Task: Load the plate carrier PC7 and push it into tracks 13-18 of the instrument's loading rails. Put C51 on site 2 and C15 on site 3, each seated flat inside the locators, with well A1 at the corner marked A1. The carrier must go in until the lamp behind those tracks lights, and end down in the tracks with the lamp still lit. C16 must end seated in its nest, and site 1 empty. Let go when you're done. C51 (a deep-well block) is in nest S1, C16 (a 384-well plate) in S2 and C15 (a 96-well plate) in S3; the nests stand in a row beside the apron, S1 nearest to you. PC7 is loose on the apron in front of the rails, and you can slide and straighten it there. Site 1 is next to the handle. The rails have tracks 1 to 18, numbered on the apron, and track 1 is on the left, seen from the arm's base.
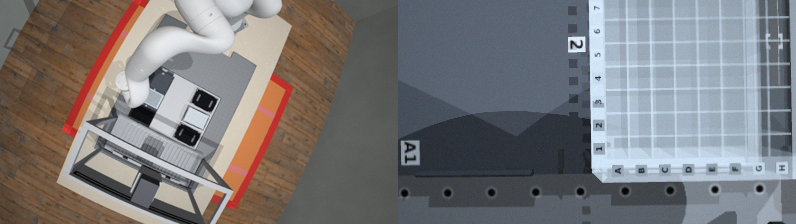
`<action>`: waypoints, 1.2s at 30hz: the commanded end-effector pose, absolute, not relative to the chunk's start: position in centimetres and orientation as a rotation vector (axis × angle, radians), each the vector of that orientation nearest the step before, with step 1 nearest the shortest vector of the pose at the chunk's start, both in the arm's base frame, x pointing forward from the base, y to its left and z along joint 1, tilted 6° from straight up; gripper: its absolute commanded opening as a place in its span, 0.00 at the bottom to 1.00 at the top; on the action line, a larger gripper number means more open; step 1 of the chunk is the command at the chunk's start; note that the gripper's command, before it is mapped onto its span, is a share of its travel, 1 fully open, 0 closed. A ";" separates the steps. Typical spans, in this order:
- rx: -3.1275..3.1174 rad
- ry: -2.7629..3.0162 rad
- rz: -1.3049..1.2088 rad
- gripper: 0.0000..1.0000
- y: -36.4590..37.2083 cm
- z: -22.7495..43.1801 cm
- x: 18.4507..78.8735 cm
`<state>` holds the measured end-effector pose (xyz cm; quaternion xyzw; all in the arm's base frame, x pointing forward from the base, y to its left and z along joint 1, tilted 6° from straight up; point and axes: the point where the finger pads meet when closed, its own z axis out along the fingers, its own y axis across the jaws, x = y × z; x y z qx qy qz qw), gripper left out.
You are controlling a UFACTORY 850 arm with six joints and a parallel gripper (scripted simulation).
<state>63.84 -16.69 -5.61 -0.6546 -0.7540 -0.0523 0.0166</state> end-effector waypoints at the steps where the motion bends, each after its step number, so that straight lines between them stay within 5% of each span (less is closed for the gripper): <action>1: -2.036 -2.345 -0.164 1.00 -16.7 -5.7 63.9; 36: -2.036 -2.345 -0.164 1.00 -16.5 -7.4 64.0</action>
